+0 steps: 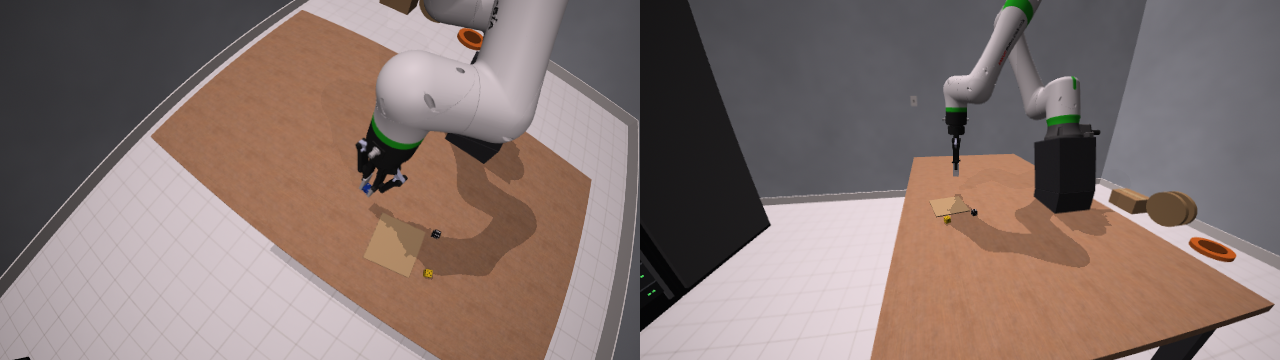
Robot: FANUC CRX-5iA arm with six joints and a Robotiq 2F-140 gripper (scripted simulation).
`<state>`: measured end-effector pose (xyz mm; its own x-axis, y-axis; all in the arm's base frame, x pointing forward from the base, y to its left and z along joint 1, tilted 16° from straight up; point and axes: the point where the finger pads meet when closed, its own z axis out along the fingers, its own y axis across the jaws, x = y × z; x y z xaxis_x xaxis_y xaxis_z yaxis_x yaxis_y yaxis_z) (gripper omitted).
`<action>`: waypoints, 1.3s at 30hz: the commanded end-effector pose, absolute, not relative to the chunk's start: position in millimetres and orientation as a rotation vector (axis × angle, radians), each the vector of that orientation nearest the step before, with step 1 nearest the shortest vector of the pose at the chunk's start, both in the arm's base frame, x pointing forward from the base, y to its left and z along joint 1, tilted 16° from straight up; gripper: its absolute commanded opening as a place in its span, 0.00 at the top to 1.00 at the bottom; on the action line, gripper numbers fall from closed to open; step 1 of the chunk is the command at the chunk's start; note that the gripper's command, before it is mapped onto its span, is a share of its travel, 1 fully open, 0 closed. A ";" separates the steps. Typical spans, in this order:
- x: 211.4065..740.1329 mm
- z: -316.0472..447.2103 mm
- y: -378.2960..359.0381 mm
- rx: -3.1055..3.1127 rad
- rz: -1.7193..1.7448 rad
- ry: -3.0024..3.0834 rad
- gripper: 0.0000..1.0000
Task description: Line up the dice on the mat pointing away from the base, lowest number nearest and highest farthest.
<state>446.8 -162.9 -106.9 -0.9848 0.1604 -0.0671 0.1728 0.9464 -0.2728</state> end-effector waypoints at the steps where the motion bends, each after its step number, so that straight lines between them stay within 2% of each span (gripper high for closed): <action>1: 446.7 -92.4 -160.1 0.263 -0.434 3.061 0.91; 12: 446.9 -88.9 -157.2 0.259 -0.434 3.062 0.91; 15: 452.4 -103.7 -100.2 0.128 -0.432 3.083 0.91; 18: 452.4 -103.7 -100.2 0.128 -0.432 3.083 0.91; 21: 450.1 -118.4 -43.3 -0.007 -0.437 3.097 0.91; 26: 446.1 -125.6 -15.5 -0.075 -0.442 3.102 0.91; 39: 445.8 -126.1 -13.9 -0.079 -0.442 3.102 0.91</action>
